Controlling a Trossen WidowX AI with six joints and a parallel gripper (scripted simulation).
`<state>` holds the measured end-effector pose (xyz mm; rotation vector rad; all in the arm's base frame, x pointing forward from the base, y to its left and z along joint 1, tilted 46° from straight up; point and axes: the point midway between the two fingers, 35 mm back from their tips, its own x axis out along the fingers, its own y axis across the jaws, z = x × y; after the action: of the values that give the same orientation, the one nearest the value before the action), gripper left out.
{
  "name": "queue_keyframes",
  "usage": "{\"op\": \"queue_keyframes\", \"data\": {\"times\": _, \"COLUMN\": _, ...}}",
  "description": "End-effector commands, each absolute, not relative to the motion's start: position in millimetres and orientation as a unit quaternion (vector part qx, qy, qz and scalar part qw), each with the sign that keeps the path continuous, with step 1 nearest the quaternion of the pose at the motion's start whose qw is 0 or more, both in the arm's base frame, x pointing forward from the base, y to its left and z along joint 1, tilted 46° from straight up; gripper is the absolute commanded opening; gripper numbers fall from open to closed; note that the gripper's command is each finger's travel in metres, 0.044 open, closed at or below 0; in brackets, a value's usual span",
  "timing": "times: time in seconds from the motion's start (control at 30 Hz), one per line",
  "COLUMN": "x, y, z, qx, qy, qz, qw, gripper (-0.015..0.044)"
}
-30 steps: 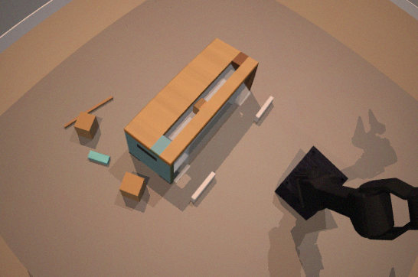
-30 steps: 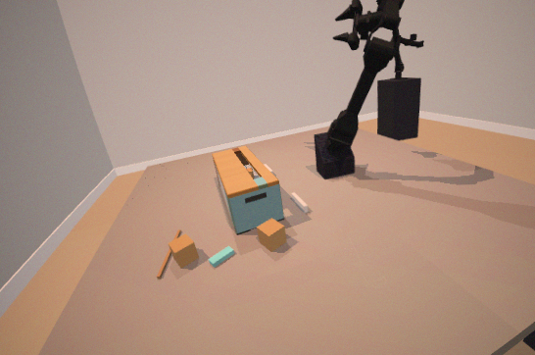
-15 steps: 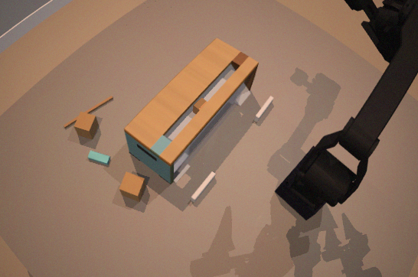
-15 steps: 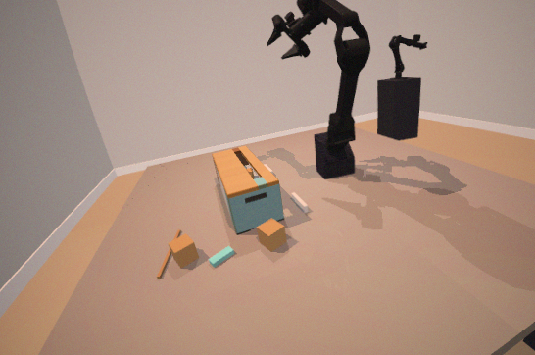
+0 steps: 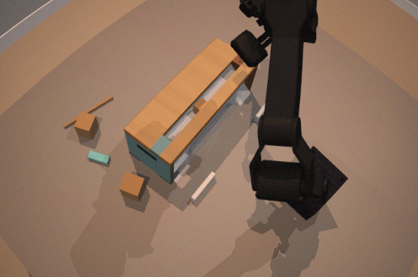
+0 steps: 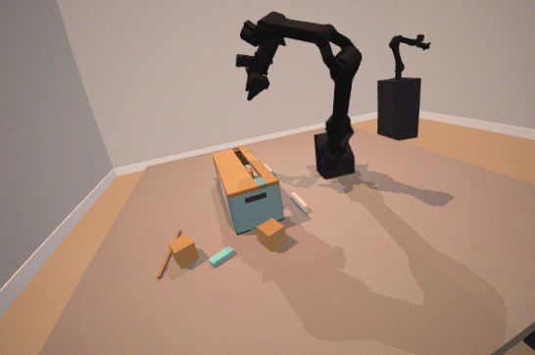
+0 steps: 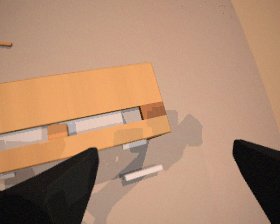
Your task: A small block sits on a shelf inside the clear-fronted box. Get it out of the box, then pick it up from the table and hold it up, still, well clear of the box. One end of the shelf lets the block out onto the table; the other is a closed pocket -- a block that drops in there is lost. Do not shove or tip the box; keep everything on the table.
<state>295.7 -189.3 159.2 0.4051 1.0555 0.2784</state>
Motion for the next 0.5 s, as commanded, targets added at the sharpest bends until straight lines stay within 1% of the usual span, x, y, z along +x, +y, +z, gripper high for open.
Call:
{"op": "queue_keyframes", "data": {"times": 0.0, "x": 312.8, "y": -121.6, "z": 149.3, "qx": -0.026, "qy": 0.494, "qz": 0.296, "qw": 0.817, "gripper": 0.0400}}
{"op": "queue_keyframes", "data": {"times": 0.2, "x": 314.9, "y": -44.3, "z": 138.5, "qx": -0.251, "qy": 0.427, "qz": 0.475, "qw": 0.727, "gripper": 0.0400}}
{"op": "queue_keyframes", "data": {"times": 0.37, "x": 302.5, "y": 15.8, "z": 129.0, "qx": -0.414, "qy": 0.322, "qz": 0.604, "qw": 0.600, "gripper": 0.0400}}
{"op": "queue_keyframes", "data": {"times": 0.47, "x": 297.9, "y": 28.8, "z": 126.5, "qx": -0.449, "qy": 0.291, "qz": 0.631, "qw": 0.562, "gripper": 0.0400}}
